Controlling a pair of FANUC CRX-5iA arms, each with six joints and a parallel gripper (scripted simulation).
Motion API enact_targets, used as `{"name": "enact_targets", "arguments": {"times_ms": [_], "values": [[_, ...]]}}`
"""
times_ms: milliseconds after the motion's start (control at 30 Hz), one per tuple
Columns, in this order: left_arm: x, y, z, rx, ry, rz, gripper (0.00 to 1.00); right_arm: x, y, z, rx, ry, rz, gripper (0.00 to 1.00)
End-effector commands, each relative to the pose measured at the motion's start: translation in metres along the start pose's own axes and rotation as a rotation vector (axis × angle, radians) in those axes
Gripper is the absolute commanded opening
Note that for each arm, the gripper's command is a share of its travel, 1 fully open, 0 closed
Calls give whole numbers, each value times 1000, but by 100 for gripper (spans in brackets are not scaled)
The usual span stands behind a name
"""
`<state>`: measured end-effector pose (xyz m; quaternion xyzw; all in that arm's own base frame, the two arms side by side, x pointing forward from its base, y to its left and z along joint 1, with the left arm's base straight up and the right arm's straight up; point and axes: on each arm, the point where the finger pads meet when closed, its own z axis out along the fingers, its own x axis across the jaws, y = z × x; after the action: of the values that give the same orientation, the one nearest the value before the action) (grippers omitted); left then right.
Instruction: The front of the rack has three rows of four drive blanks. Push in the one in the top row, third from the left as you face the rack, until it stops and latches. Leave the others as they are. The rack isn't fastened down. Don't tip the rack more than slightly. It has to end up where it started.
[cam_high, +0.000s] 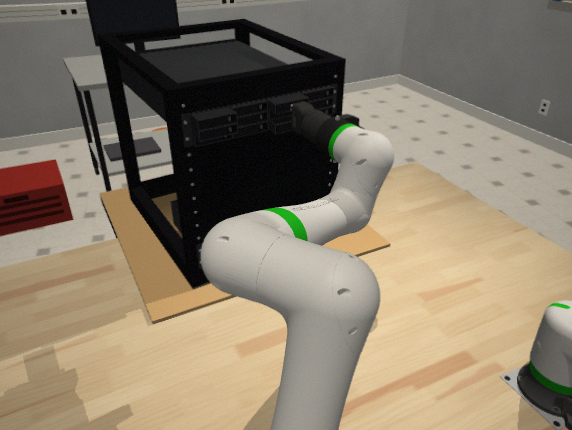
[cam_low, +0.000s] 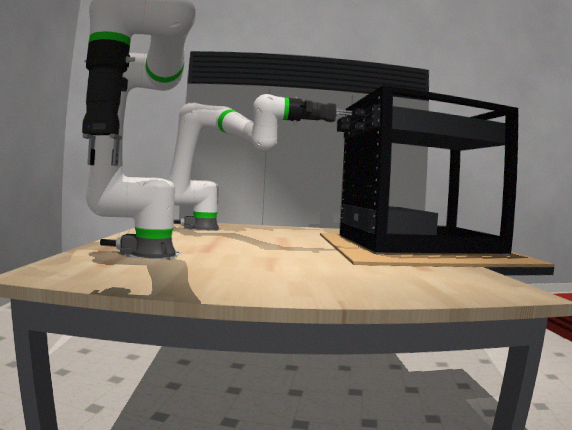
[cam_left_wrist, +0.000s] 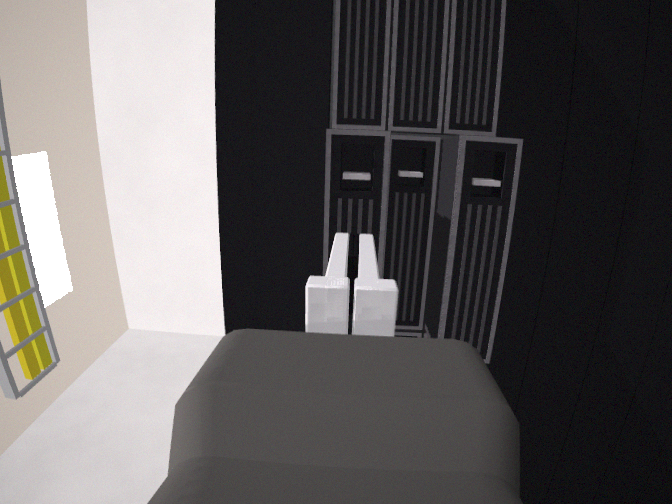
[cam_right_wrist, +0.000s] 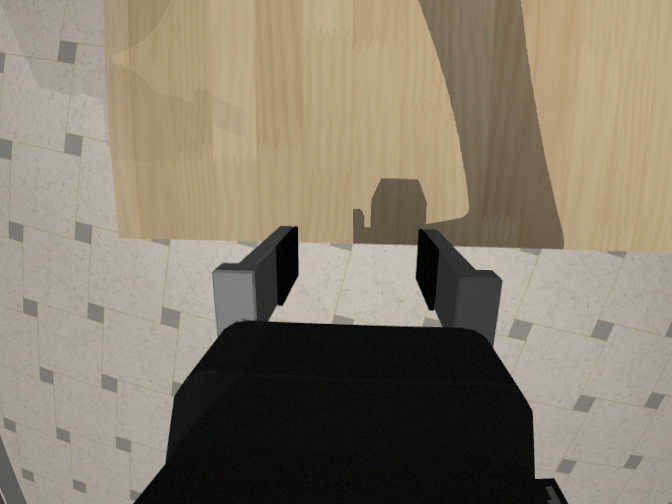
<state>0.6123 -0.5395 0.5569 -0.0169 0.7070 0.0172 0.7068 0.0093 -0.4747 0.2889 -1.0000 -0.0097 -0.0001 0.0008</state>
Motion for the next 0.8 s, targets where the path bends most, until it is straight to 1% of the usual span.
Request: {"name": "enact_targets", "arguments": {"times_ms": [0, 167, 467, 767], "values": [[-1, 0, 0, 0, -1, -2, 0, 0, 0, -1, -2, 0, 0, 100], [-1, 0, 0, 0, -1, -2, 0, 0, 0, -1, -2, 0, 0, 100], [-2, 0, 9, 0, -1, -2, 0, 0, 0, -1, -2, 0, 0, 100], [-2, 0, 10, 0, -1, -2, 0, 0, 0, -1, -2, 0, 0, 100]]}}
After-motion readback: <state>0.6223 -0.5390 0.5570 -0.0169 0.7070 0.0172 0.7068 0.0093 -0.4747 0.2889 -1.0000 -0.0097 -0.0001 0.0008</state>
